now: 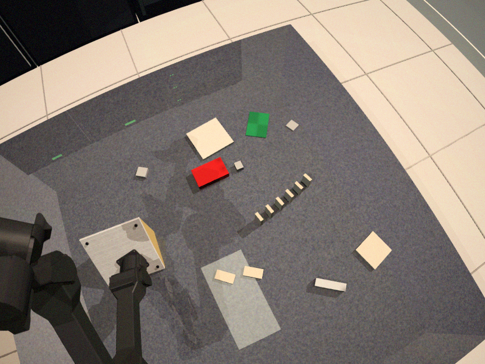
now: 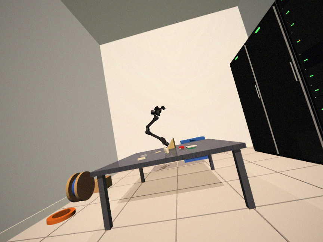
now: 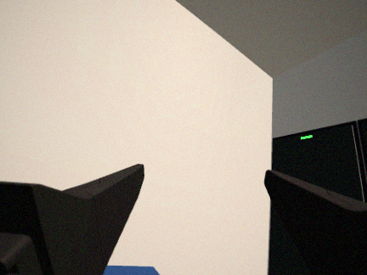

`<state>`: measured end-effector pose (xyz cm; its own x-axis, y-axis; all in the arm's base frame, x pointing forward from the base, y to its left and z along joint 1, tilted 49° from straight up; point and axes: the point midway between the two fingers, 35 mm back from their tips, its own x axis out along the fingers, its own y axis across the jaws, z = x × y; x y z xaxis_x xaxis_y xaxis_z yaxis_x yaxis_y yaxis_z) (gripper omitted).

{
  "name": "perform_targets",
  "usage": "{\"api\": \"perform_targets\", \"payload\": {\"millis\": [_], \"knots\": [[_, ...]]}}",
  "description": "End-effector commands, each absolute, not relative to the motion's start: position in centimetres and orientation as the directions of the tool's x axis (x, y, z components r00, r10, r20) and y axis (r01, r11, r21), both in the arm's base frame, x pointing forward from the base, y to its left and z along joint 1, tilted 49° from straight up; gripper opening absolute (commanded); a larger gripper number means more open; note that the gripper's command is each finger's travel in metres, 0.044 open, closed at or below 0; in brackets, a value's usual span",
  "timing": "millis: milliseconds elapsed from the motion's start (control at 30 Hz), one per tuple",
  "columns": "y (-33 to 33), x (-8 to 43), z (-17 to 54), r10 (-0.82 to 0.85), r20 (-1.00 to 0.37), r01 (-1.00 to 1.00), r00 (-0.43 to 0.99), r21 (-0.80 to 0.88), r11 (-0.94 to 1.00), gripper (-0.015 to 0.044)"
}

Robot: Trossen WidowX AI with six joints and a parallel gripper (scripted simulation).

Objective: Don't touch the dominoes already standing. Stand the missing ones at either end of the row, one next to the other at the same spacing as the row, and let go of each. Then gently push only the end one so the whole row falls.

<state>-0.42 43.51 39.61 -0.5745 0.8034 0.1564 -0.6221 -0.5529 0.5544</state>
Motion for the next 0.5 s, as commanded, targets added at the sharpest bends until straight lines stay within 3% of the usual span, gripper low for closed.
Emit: {"api": "perform_targets", "payload": {"millis": [0, 267, 467], "knots": [[43.6, -0.2, 39.5, 0.809, 0.154, -0.625, -0.567, 0.559, -0.545, 0.0426], [45.1, 10.8, 35.2, 0.976, -0.005, -0.685, -0.218, 0.713, -0.149, 0.0440], [43.3, 19.7, 30.8, 0.980, -0.184, -0.620, 0.078, 0.760, 0.192, 0.0440]]}}
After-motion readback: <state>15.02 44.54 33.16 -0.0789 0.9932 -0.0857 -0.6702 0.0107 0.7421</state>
